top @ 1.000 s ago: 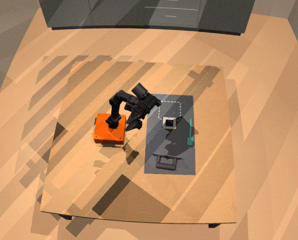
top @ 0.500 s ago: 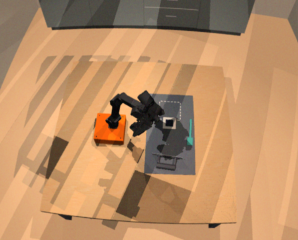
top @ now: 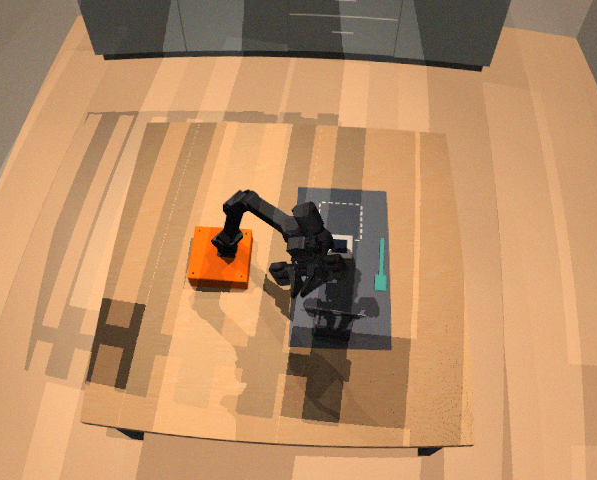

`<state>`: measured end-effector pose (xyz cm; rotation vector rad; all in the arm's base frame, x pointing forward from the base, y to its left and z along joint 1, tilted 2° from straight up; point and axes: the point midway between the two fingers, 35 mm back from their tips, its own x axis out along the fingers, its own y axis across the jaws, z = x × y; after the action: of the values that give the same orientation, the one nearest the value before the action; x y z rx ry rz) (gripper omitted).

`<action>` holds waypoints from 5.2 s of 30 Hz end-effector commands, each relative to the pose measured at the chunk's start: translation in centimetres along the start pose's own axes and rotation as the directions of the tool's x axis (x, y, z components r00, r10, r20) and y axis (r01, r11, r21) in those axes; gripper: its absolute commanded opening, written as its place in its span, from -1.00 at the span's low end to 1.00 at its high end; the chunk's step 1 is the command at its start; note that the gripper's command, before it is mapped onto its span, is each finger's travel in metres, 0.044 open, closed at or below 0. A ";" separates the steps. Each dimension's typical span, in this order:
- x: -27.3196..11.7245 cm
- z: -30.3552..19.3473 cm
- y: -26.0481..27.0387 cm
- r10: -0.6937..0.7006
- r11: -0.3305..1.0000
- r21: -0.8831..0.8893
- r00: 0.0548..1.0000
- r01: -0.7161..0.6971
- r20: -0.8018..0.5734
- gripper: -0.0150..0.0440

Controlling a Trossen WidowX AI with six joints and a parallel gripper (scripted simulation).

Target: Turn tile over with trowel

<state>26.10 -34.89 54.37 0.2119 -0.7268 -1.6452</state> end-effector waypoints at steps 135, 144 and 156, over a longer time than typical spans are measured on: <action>-30.0 -35.2 -24.2 -0.511 0.005 0.282 -0.245 -0.960 -0.824 -0.15; -32.1 -34.6 -24.1 -0.511 0.006 0.283 -0.247 -0.959 -0.824 -0.15; -34.2 -34.0 -24.0 -0.509 0.004 0.287 -0.248 -0.958 -0.824 -0.15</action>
<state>31.65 -13.07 5.31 0.0322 1.5052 -0.0668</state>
